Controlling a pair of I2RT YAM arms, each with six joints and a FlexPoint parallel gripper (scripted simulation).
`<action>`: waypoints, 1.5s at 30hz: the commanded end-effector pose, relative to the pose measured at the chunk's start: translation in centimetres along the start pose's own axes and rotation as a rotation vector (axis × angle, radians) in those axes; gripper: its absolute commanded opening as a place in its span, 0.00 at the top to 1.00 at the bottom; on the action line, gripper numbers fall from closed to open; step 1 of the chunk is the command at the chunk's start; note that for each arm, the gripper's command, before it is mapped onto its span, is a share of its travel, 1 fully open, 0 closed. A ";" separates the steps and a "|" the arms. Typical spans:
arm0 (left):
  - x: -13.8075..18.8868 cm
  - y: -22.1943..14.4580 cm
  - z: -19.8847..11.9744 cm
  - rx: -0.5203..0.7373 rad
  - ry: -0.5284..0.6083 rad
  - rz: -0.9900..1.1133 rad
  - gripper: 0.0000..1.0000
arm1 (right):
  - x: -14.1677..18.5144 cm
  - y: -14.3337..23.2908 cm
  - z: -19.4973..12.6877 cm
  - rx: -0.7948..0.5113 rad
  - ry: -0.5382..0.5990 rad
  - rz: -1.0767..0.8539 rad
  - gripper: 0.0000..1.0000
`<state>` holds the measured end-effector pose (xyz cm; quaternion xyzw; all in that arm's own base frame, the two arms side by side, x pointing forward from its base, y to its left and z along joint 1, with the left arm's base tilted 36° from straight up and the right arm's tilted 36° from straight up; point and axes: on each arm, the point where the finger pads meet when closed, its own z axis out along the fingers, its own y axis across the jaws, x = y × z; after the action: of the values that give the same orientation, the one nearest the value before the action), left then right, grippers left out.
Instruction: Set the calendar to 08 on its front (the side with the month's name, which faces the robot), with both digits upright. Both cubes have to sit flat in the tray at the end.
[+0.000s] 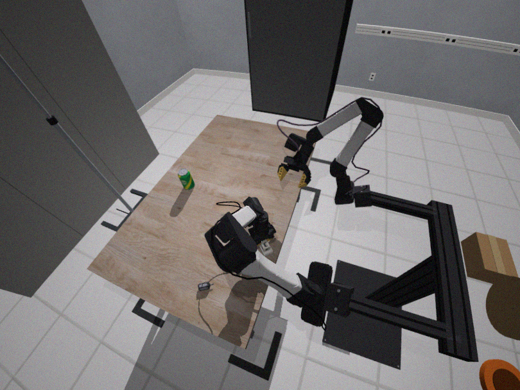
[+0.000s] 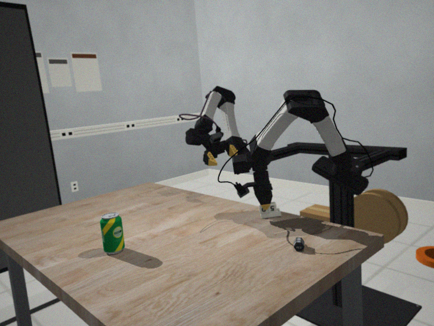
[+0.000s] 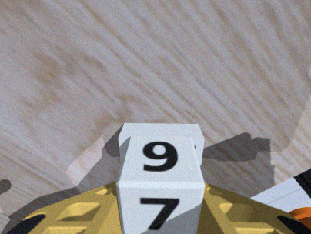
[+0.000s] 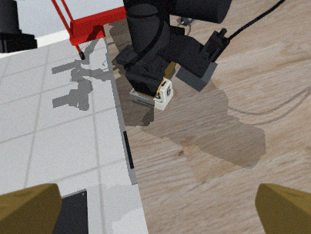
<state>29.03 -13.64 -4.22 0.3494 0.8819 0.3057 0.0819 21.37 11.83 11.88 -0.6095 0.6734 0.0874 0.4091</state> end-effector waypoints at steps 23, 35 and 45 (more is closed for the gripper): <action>-0.7 0.4 -0.8 -0.001 -0.073 -0.017 0.78 | -0.5 0.1 -0.4 0.002 -0.023 -0.007 0.00; 1.0 -0.4 2.4 0.010 -0.014 0.000 0.78 | -0.5 0.1 -0.4 0.002 -0.023 -0.008 0.00; -1.2 0.0 -2.0 0.019 -0.078 -0.026 0.42 | -0.5 0.1 -0.4 0.002 -0.023 -0.008 0.00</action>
<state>28.81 -13.17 -4.74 0.3551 0.8814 0.2979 0.0910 21.37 11.83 11.91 -0.6095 0.6732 0.0872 0.4096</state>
